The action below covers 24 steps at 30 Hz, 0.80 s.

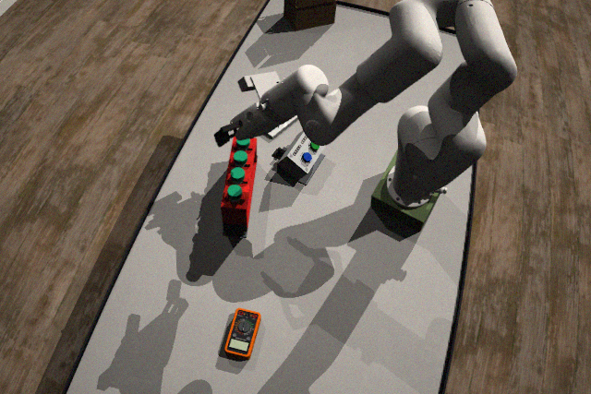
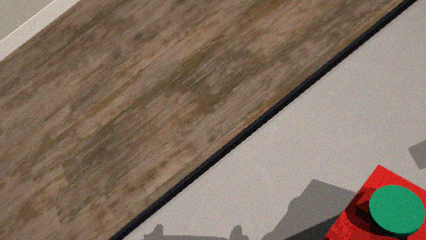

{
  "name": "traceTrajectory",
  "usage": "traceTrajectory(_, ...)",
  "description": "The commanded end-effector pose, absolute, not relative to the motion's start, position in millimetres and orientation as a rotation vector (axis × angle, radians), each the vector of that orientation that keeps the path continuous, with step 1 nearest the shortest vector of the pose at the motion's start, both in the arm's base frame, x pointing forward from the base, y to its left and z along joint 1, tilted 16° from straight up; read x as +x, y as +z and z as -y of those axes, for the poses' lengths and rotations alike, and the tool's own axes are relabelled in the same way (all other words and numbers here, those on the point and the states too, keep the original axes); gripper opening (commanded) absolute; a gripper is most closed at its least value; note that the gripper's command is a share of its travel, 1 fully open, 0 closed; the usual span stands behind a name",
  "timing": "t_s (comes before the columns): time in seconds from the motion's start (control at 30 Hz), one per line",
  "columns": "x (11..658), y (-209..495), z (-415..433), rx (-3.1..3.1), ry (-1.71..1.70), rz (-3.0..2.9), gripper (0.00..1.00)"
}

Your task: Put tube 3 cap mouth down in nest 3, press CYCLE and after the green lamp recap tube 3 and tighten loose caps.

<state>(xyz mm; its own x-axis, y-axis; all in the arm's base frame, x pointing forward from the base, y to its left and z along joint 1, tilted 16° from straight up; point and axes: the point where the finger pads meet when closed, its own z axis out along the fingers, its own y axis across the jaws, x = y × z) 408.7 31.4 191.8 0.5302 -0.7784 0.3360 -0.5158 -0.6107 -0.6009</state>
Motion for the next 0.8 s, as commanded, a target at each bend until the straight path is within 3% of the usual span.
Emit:
traceTrajectory(0.0, 409.7, 193.3, -31.2, -2.338, -0.828, -1.057, 1.0)
traceTrajectory(0.03, 409.7, 193.3, -31.2, -2.338, -0.828, -1.057, 1.0)
traceTrajectory(0.07, 409.7, 193.3, -31.2, -2.338, -0.828, -1.057, 0.46)
traceTrajectory(0.77, 409.7, 193.3, -31.2, -2.338, -0.828, -1.057, 0.46)
